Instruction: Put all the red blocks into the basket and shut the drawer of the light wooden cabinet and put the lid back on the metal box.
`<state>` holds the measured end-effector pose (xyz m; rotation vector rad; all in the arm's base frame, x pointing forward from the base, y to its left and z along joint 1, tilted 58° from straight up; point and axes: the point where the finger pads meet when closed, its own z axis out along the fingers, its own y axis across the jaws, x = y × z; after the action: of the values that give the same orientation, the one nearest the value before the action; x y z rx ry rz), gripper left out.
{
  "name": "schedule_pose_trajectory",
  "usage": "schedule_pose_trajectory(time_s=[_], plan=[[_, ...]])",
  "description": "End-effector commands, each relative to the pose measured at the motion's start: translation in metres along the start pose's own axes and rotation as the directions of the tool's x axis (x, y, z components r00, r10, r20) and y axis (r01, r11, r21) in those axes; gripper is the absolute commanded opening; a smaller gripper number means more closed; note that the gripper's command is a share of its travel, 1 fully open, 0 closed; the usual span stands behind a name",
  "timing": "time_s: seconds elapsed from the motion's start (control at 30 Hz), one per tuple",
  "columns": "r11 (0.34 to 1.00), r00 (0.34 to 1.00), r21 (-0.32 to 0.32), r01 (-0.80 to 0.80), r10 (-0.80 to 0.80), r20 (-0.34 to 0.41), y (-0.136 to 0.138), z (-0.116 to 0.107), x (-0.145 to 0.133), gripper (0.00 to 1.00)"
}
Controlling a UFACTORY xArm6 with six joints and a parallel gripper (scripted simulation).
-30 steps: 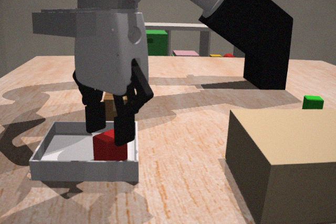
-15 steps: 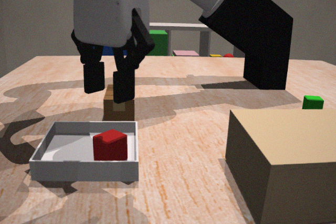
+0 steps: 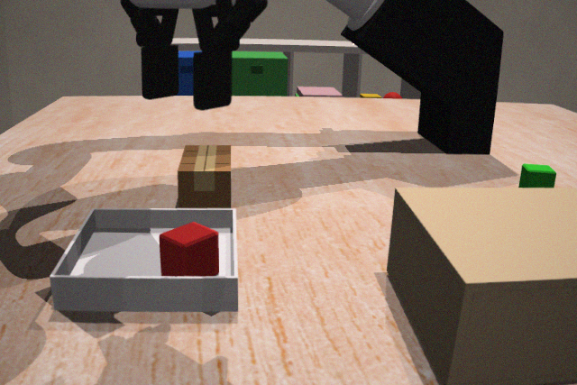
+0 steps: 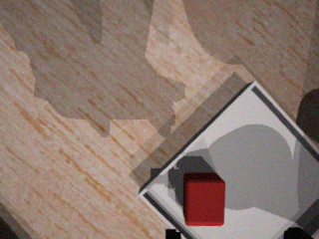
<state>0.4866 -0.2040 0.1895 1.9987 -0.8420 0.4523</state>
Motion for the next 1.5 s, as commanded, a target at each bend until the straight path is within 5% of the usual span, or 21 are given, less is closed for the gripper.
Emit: schedule_pose_trajectory(time_s=[0.0, 0.43, 0.6, 0.77, 0.8, 1.0, 1.27, 1.33, 1.37, 1.47], plan=[[1.0, 1.0, 0.002, -0.001, 0.001, -0.002, 0.0, -0.013, 0.001, 0.59], [1.0, 1.0, 0.003, 0.016, -0.016, -0.001, -0.005, -0.016, -0.001, 0.59], [0.97, 0.971, 0.023, 0.241, -0.241, 0.005, -0.07, -0.024, -0.027, 0.59], [0.928, 0.929, 0.031, 0.37, -0.37, 0.001, -0.09, -0.027, -0.044, 0.59], [0.876, 0.876, 0.038, 0.481, -0.482, -0.003, -0.115, -0.03, -0.063, 0.59], [0.741, 0.742, 0.034, 0.671, -0.671, -0.021, -0.147, -0.032, -0.113, 0.59], [0.477, 0.477, 0.016, 0.879, -0.878, -0.028, -0.188, -0.027, -0.187, 0.59], [0.477, 0.477, 0.016, 0.879, -0.878, -0.028, -0.188, -0.027, -0.187, 0.59], [0.365, 0.365, 0.01, 0.931, -0.931, -0.027, -0.203, -0.026, -0.213, 0.59], [0.263, 0.263, 0.005, 0.965, -0.964, -0.025, -0.216, -0.024, -0.235, 0.59]])
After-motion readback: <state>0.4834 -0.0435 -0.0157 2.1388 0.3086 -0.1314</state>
